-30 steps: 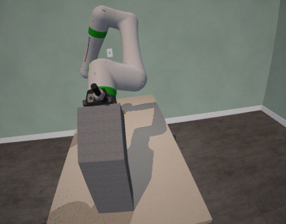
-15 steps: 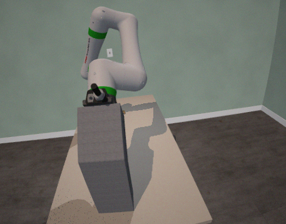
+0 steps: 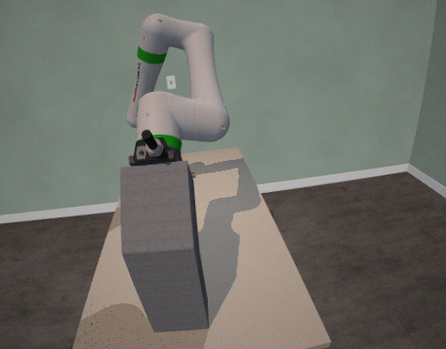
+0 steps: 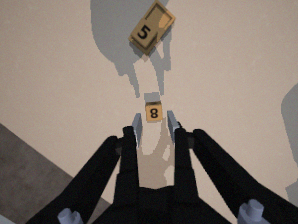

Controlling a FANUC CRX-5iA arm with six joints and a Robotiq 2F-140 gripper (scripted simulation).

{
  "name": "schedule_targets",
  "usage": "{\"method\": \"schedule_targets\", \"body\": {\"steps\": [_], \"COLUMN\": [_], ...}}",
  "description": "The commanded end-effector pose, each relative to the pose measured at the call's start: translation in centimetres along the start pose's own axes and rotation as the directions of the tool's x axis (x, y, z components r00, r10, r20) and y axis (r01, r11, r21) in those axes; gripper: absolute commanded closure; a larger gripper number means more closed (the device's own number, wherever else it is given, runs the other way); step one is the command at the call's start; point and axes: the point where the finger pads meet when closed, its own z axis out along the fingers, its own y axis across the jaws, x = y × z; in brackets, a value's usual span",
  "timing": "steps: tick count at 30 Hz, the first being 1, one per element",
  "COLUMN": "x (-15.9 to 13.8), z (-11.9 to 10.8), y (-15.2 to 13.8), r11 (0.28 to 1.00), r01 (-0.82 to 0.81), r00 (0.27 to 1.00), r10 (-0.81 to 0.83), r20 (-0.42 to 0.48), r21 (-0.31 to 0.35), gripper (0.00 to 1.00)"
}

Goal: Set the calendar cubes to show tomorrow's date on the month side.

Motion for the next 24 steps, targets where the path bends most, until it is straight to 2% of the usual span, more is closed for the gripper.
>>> {"method": "schedule_targets", "body": {"steps": [1, 24], "x": [0.0, 0.0], "z": [0.4, 2.3], "y": [0.0, 0.0], "r11": [1.0, 1.0], "r01": [0.0, 0.0], "r00": [1.0, 1.0], "r10": [0.0, 0.0], "r20": [0.0, 0.0], "r21": [0.0, 0.0], "gripper": [0.64, 0.64]}}
